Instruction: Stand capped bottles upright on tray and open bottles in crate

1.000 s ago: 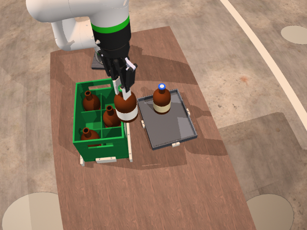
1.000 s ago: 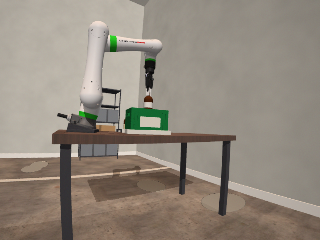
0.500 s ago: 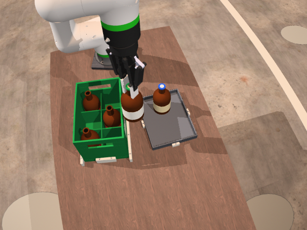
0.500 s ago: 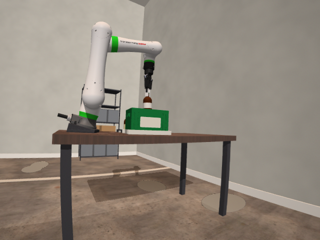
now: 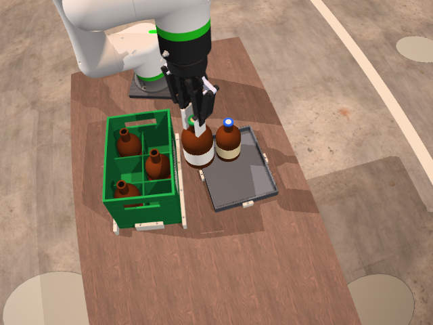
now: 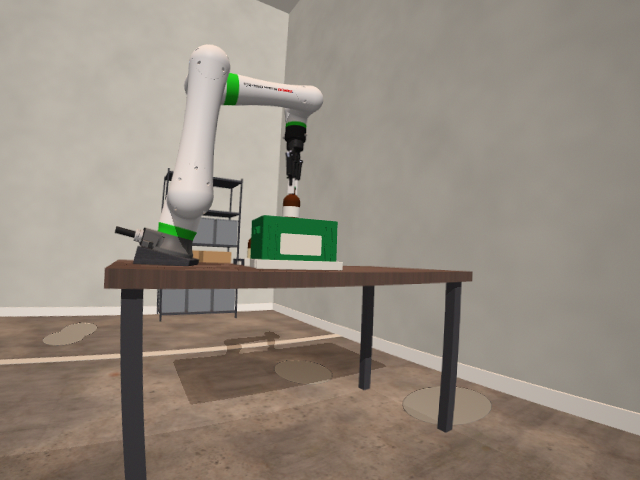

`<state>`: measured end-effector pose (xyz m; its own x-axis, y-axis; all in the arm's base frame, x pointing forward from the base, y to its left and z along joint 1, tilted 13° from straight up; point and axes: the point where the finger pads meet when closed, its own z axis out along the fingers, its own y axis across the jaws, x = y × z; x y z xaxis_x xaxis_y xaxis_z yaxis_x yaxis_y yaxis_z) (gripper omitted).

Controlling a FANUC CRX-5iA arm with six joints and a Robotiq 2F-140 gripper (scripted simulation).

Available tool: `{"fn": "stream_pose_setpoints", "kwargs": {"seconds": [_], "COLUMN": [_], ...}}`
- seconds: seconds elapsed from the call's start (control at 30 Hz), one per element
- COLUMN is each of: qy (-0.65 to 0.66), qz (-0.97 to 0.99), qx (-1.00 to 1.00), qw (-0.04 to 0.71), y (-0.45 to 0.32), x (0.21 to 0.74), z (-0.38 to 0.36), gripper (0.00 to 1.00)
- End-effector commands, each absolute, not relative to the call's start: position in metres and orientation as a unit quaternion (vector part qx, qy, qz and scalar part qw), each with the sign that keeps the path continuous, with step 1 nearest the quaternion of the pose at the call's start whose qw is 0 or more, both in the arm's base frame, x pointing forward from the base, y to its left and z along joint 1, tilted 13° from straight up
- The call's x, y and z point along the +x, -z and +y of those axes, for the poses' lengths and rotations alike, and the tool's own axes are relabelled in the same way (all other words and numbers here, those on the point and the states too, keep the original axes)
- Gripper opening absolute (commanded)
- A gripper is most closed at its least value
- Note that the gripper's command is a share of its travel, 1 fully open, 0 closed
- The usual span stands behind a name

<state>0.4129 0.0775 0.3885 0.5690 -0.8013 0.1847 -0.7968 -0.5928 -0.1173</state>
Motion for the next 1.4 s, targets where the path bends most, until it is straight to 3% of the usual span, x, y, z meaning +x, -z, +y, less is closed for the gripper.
{"fn": "stream_pose_setpoints", "kwargs": {"seconds": [0.0, 1.37], "qy": [0.11, 0.11], "qz": [0.451, 0.451], "qx": [-0.886, -0.886], "qw": [0.01, 0.01], "y": [-0.388, -0.382], "x": [0.413, 0.413], "z": [0.085, 0.154], "gripper": [0.0, 0.0]}}
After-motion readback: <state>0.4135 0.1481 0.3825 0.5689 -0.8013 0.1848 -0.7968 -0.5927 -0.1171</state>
